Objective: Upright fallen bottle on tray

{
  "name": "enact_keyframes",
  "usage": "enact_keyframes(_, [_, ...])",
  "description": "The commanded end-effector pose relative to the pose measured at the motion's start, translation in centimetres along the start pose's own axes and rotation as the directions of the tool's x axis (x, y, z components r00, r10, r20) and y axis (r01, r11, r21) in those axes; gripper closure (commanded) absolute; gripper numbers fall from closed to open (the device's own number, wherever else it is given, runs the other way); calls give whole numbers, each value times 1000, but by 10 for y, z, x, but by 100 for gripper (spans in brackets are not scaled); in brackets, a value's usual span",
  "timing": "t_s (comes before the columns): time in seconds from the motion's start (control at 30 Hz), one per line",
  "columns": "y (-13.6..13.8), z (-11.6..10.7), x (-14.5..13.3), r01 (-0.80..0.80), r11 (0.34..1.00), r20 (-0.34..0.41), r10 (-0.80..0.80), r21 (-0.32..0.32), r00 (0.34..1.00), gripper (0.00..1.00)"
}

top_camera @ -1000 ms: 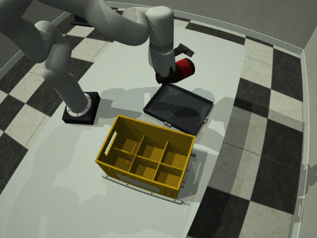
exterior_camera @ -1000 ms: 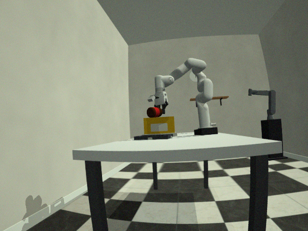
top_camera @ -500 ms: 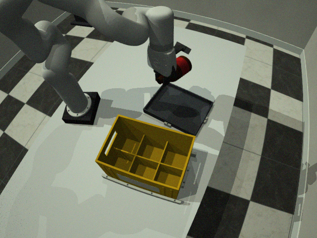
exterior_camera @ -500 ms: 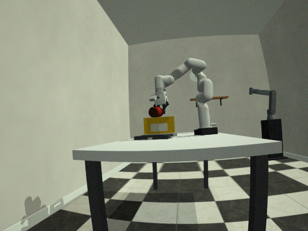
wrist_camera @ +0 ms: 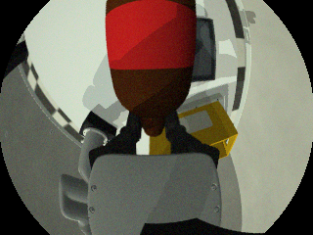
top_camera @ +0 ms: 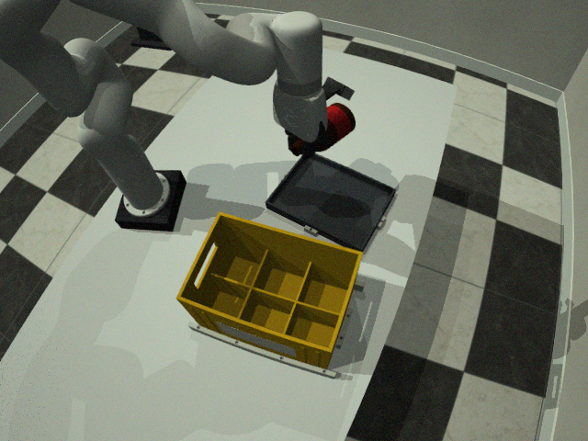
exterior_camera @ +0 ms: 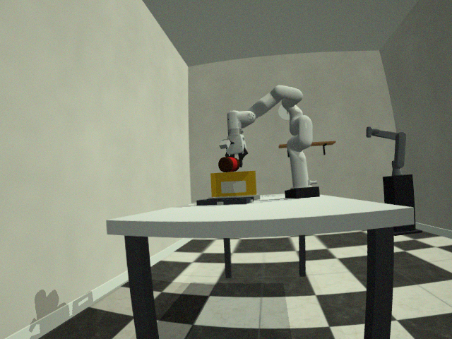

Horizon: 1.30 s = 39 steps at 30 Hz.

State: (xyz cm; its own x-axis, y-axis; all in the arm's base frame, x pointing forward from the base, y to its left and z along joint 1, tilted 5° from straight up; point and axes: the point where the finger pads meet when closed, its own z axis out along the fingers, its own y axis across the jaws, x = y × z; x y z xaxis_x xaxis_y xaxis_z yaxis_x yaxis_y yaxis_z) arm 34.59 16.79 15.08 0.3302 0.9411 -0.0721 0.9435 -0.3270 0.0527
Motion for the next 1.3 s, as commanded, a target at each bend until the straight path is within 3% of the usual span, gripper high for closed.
enact_keyframes(0.0, [1,-2,1,2,1000,-3,-2,-3,1000,100])
enact_keyframes(0.77, [1,-2,1,244,970,-3,-244,-4,970,100])
enact_keyframes(1.27, [1,-2,1,259,966,-2,-259,-4,966,100])
